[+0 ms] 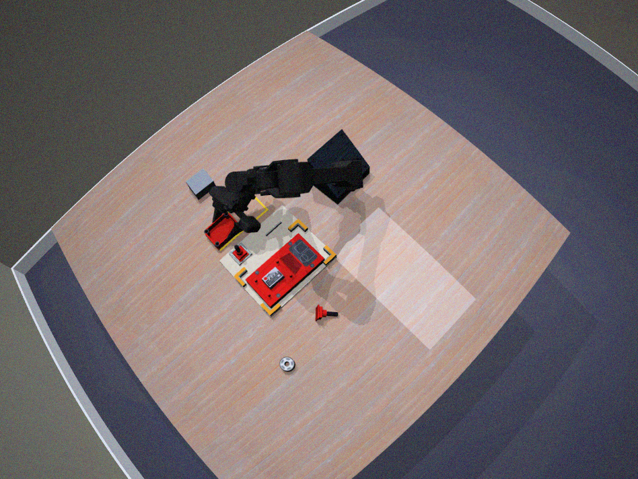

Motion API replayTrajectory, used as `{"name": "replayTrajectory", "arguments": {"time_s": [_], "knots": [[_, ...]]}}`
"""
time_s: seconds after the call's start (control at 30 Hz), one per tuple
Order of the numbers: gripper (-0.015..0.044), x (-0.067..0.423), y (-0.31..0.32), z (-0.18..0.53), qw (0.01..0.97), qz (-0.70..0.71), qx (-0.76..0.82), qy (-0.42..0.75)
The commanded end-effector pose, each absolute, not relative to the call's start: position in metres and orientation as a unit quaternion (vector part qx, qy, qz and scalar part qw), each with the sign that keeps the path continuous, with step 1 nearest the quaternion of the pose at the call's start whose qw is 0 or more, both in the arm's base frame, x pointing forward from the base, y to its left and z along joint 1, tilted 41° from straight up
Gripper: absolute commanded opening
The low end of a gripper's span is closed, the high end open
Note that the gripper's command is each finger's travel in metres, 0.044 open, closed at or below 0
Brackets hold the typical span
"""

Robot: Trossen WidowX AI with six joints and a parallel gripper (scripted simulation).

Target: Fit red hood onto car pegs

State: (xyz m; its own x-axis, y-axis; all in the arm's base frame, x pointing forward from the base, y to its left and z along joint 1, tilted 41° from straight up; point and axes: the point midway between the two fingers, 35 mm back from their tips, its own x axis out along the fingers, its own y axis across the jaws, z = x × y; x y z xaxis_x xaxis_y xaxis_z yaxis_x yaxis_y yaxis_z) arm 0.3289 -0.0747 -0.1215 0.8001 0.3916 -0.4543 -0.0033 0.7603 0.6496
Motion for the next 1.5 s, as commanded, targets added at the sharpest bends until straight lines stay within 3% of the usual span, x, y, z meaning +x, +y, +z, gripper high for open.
{"name": "replayTrajectory", "arguments": {"time_s": [0.0, 0.2, 0.83, 1.47], "knots": [[0.0137, 0.331, -0.080, -0.115, 0.892, 0.113, 0.324, 0.293], [0.0000, 0.334, -0.094, -0.102, 0.892, 0.113, 0.323, 0.294], [0.0000, 0.332, -0.121, -0.068, 0.896, 0.115, 0.314, 0.291], [0.0000, 0.332, -0.120, -0.070, 0.945, 0.180, 0.097, 0.256]]}}
